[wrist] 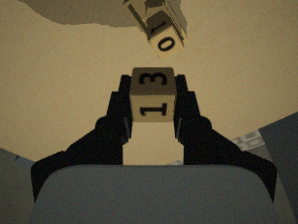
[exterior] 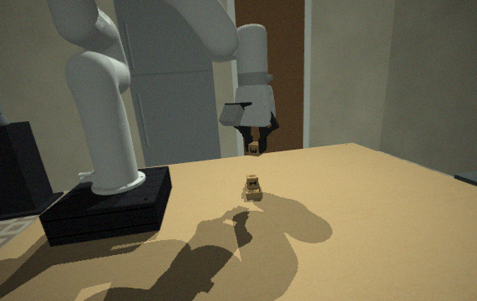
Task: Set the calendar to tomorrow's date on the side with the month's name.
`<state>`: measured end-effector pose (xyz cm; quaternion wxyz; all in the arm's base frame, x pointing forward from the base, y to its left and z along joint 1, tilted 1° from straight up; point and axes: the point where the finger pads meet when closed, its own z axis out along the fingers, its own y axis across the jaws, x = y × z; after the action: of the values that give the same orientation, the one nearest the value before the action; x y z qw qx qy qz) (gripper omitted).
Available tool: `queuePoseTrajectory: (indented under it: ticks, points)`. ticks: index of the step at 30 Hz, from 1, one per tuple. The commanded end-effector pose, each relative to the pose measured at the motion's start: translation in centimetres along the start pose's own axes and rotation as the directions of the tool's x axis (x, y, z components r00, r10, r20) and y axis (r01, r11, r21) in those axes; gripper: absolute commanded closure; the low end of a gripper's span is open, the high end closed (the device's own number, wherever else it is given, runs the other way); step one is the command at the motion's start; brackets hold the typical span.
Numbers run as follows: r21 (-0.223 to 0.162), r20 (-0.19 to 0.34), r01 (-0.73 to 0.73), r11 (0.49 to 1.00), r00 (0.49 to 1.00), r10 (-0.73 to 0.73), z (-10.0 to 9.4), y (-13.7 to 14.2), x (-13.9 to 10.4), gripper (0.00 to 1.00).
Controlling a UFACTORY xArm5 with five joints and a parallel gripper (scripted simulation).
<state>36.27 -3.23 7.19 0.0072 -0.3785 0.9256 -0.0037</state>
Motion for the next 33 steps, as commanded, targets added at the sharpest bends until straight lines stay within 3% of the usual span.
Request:
queuePoseTrajectory:
  ticks: [1,9,12,15,17,24,25,29,31,33]
  points:
    - [0.001,0.001,-0.173,0.985,0.985,0.173,-0.1,0.0,-1.0,0.71]
    - [0.000,0.001,-0.386,0.923,0.923,0.386,0.0,0.2,-2.2,0.71]
    - [-0.001,0.001,-0.494,0.869,0.869,0.494,0.0,0.4,-2.9,0.71]
    - [-0.001,0.001,-0.514,0.858,0.858,0.514,0.0,0.4,-3.0,0.71]
    - [-0.001,0.001,-0.608,0.794,0.794,0.608,0.1,0.5,-3.6,0.71]
    - [-0.002,0.001,-0.741,0.671,0.671,0.741,0.1,0.8,-4.6,0.71]
    - [-0.002,0.000,-0.779,0.627,0.627,0.779,0.2,0.9,-5.0,0.71]
    - [-0.002,0.000,-0.850,0.528,0.528,0.850,0.2,1.1,-5.6,0.71]
    - [-0.002,0.000,-0.850,0.528,0.528,0.850,0.2,1.1,-5.6,0.71]
    - [-0.002,-0.001,-0.904,0.428,0.428,0.904,0.3,1.3,-6.3,0.71]
